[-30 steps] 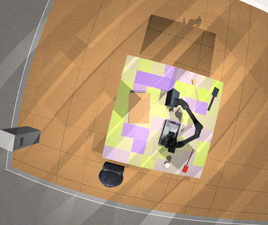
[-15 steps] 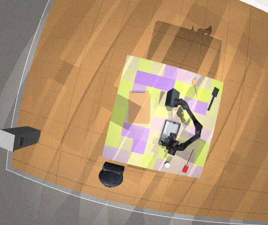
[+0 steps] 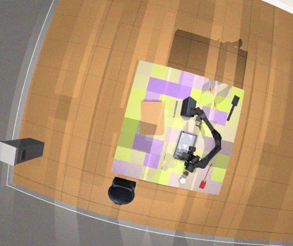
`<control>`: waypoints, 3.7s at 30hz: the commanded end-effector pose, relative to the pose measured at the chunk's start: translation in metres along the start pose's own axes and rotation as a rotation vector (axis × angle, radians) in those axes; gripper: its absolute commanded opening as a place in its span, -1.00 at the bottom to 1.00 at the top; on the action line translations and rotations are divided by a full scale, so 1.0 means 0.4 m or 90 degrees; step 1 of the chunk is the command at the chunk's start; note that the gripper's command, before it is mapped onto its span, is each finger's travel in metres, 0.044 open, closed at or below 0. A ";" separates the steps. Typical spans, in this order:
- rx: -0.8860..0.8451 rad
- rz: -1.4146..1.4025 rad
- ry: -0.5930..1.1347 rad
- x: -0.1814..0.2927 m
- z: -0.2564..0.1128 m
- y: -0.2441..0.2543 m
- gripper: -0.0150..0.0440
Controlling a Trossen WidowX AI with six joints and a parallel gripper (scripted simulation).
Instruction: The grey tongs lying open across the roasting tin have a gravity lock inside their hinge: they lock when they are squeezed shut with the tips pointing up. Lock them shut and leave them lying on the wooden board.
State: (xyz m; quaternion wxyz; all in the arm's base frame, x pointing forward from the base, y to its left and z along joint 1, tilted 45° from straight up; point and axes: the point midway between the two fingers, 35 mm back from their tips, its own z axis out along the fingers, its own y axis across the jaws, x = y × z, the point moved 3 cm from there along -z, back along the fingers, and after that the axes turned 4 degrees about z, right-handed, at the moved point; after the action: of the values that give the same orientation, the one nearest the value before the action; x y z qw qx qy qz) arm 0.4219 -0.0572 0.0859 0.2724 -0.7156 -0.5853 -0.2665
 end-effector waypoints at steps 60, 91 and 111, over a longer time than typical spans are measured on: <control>-0.018 0.803 -0.024 -0.950 -0.052 -0.381 -1.00; -0.143 0.989 0.210 -1.101 0.012 -0.631 -1.00; -0.572 0.865 0.618 -1.100 0.029 -0.747 -1.00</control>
State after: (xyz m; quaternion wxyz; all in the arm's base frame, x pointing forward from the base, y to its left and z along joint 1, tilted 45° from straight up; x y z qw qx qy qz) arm 0.0590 -0.3058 -0.2090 0.3079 -0.7765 0.2755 -0.4757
